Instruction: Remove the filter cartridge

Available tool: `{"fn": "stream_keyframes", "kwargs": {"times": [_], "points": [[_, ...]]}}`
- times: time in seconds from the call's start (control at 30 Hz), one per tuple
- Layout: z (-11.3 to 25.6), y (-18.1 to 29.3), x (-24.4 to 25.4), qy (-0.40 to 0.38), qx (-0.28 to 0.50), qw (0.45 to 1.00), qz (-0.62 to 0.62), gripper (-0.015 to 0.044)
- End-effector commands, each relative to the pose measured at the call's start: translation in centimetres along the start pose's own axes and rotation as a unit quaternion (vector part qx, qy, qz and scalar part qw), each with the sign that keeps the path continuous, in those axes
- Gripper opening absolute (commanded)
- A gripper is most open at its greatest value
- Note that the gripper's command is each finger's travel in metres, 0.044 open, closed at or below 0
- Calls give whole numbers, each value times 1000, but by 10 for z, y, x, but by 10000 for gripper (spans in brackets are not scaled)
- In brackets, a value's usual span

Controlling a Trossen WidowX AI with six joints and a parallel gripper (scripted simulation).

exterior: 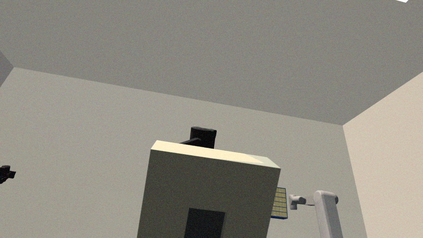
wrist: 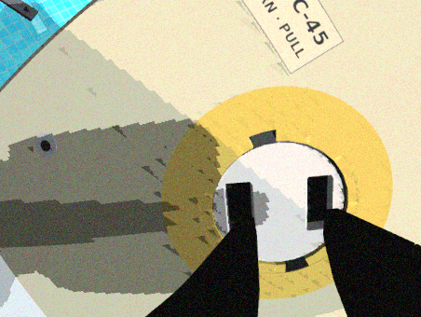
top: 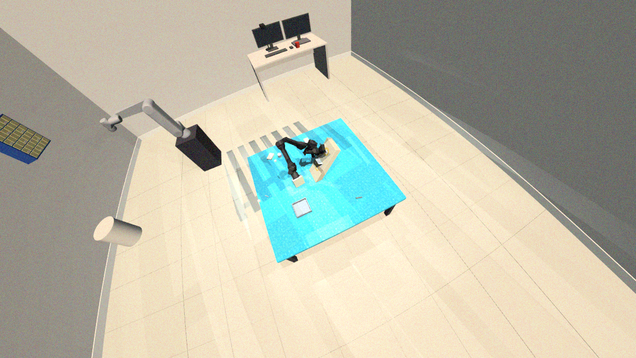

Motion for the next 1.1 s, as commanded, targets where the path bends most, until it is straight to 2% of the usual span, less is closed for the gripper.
{"fn": "stream_keyframes", "kwargs": {"times": [0.0,1.07], "points": [[-6,1,0,1,1,1000,-3,103],[-13,1,0,1,0,1000,-3,103]]}}
Point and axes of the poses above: the point midway between the two fingers, 35 mm back from their tips, its own z axis back along the fingers, its own x axis across the jaws, y = z × x, the point moved 4 cm from there along z, back along the fingers, and after that the axes turned 7 degrees about z, right-handed, at the moved point
